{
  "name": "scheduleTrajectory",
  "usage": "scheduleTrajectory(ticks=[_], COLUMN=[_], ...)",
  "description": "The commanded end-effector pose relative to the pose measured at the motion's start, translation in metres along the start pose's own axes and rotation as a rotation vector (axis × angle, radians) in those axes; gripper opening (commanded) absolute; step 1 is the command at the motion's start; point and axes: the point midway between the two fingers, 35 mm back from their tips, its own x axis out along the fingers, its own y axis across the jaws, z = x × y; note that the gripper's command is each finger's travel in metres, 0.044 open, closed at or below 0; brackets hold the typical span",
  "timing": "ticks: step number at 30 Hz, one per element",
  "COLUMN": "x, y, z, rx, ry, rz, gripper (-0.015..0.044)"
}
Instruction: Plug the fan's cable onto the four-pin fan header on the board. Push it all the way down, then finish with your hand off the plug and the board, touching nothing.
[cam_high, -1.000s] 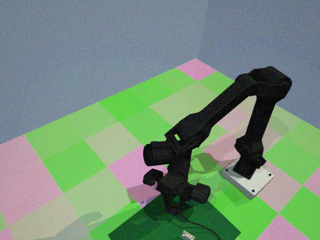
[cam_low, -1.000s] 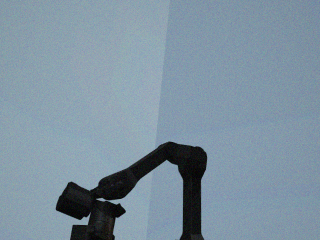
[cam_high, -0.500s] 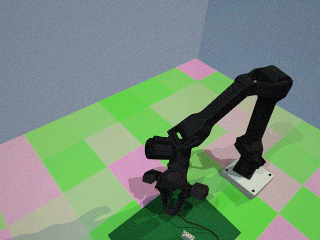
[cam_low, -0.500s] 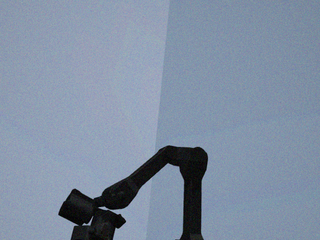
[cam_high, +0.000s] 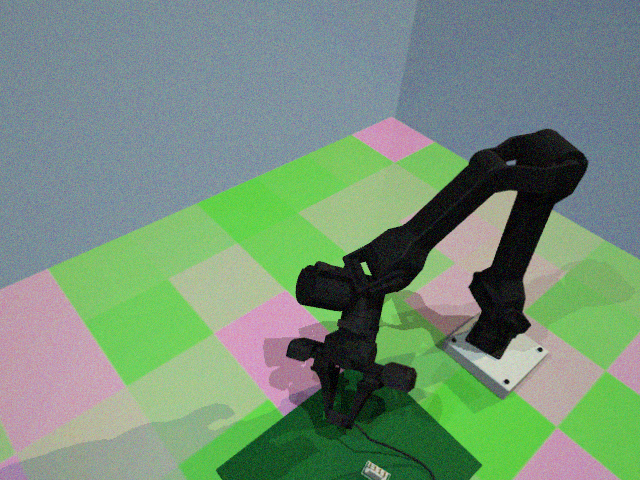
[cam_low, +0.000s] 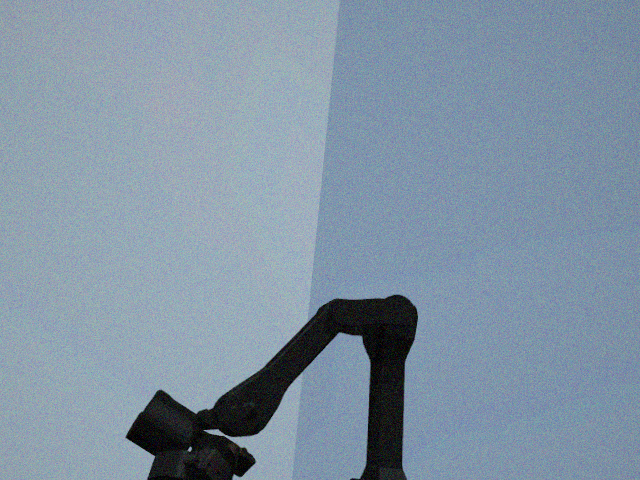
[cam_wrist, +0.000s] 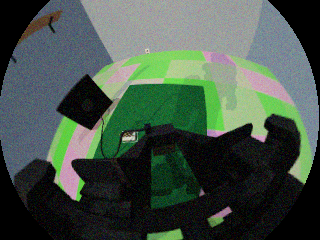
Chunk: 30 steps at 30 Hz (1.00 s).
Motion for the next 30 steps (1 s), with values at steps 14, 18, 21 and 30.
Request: scheduleTrajectory(ticks=[14,18,21,30], x=[-0.010,-0.013,-0.015,-0.023], y=[0.002,0.003,0.004,0.008], z=[-0.004,-0.005,-0.006,-0.009], rx=[-0.042,-0.054,-0.063,-0.095], ry=[-0.189,-0.229,-0.259,-0.346], rz=[0.006,0.006,0.006,0.005], gripper=[0.0000,0.0000,0.0000,0.0000])
